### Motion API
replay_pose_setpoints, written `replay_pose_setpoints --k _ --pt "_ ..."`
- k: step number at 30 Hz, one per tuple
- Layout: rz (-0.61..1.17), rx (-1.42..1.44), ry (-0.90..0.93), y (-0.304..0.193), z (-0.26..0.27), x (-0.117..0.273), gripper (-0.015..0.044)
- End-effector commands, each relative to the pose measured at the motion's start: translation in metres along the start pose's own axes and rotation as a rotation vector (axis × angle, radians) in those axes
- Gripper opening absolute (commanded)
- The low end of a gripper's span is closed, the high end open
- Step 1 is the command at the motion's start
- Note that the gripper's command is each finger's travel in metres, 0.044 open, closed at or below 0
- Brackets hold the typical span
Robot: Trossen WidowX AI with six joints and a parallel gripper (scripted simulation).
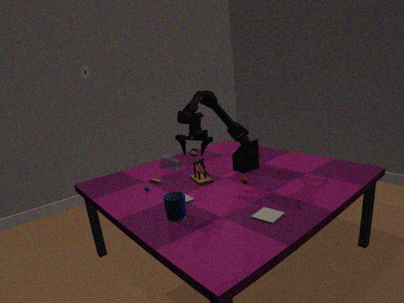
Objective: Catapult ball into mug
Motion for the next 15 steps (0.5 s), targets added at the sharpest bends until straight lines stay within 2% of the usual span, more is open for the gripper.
replay_pose_setpoints --k 1,6,12,15 --pt "0.081 0.011 0.123 -0.033 0.017 -0.005 0.044" --pt "0.147 0.029 0.241 -0.059 0.036 -0.006 0.044" --pt "0.149 0.03 0.245 -0.06 0.037 -0.007 0.044" --pt "0.149 0.03 0.245 -0.06 0.037 -0.007 0.0361"
Point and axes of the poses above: the point midway between the two fingers, 35 mm back from their tips, its own x axis back along the fingers, its own z axis across the jaws, y = z × x, the point moved 7 cm from there along x, back along the fingers, and after that the axes turned 8 degrees about x, right-handed, at the moved point
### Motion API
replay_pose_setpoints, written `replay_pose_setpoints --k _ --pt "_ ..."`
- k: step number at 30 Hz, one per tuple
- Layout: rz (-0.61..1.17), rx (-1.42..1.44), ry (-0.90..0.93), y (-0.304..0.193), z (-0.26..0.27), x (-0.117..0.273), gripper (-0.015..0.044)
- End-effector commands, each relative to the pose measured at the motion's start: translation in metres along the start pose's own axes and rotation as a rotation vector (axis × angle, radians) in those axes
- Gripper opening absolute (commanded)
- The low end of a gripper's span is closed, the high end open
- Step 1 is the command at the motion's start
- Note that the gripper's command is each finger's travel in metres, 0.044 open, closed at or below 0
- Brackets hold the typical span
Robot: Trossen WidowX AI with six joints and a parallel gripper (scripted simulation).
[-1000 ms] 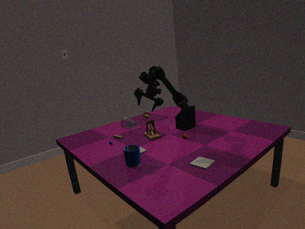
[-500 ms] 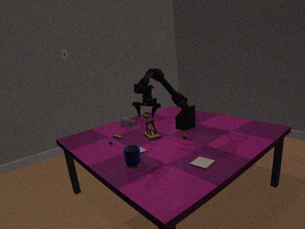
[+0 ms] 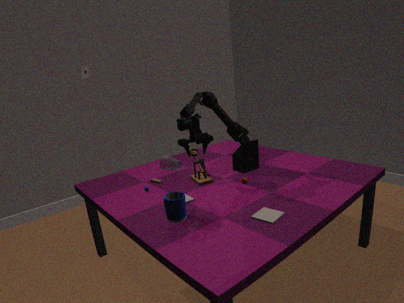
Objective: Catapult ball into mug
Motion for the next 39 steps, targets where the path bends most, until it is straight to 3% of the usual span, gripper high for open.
replay_pose_setpoints --k 1,14,39 --pt "0.009 -0.002 0.008 -0.002 0.002 -0.001 0.0335" --pt "0.009 -0.002 0.008 -0.002 0.002 -0.001 0.0" --pt "0.005 -0.002 0.008 -0.012 0.001 -0.017 0.0"
Point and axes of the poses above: the point midway between the two fingers, 35 mm back from their tips, its own x axis back along the fingers, its own z axis across the jaws, y = z × x, the point moved 7 cm from there along x, back along the fingers, and after that the axes turned 8 degrees about x, right-handed, at the moved point
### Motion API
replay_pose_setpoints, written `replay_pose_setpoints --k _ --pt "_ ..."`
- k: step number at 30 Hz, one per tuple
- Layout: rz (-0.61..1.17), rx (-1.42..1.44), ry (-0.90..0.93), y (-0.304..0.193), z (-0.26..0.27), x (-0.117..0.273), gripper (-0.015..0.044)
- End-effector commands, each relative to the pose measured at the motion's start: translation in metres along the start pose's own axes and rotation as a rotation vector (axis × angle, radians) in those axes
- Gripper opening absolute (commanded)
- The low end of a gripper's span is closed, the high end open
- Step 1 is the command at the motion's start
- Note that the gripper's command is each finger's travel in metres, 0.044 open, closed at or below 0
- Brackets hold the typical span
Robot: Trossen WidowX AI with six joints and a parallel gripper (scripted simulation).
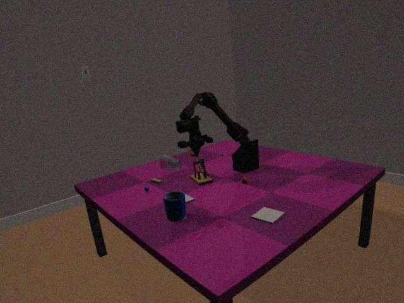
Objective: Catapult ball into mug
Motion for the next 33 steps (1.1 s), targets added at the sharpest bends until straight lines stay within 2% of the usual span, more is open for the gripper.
replay_pose_setpoints --k 1,33 --pt "0.003 0.003 -0.003 -0.004 0.0 -0.006 0.0" --pt "0.002 0.003 -0.003 -0.028 0.003 -0.05 0.0"
Point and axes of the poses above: the point midway between the two fingers, 35 mm back from their tips, its own x axis back along the fingers, its own z axis across the jaws, y = z × x, the point moved 7 cm from there along x, back along the fingers, and after that the axes turned 8 degrees about x, right-handed, at the moved point
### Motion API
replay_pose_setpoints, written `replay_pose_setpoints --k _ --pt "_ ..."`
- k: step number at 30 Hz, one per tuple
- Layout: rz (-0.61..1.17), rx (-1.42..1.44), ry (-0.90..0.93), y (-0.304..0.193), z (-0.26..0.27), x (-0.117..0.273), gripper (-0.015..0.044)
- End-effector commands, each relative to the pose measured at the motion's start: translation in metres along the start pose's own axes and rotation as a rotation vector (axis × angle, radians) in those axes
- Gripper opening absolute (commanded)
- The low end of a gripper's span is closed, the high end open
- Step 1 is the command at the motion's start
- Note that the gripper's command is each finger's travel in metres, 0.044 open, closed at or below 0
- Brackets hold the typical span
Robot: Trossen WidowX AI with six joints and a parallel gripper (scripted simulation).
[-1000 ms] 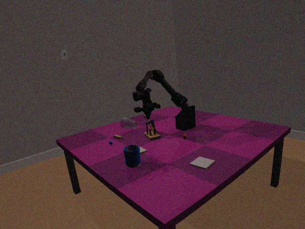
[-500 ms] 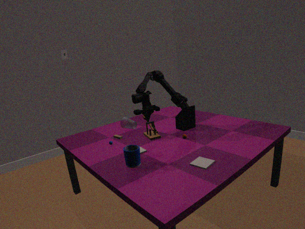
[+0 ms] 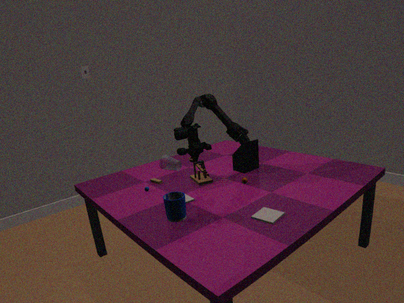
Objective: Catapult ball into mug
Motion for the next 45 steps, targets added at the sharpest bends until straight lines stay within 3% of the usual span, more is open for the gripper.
replay_pose_setpoints --k 1,25,34,40,45 --pt "0.008 0.0 0.002 -0.005 0.001 -0.008 0.0" --pt "0.01 0.0 0.002 -0.01 0.002 -0.041 0.0" --pt "0.002 0.0 -0.007 -0.008 0.001 -0.032 0.0" --pt "0.018 0.0 0.002 -0.04 0.01 0.007 0.0157" --pt "0.008 0.011 0.01 -0.027 0.008 -0.009 0.0289"
Point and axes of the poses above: the point midway between the two fingers, 35 mm back from their tips, its own x axis back along the fingers, its own z axis across the jaws, y = z × x, the point moved 7 cm from there along x, back along the fingers, and after that the axes turned 8 degrees about x, right-handed, at the moved point
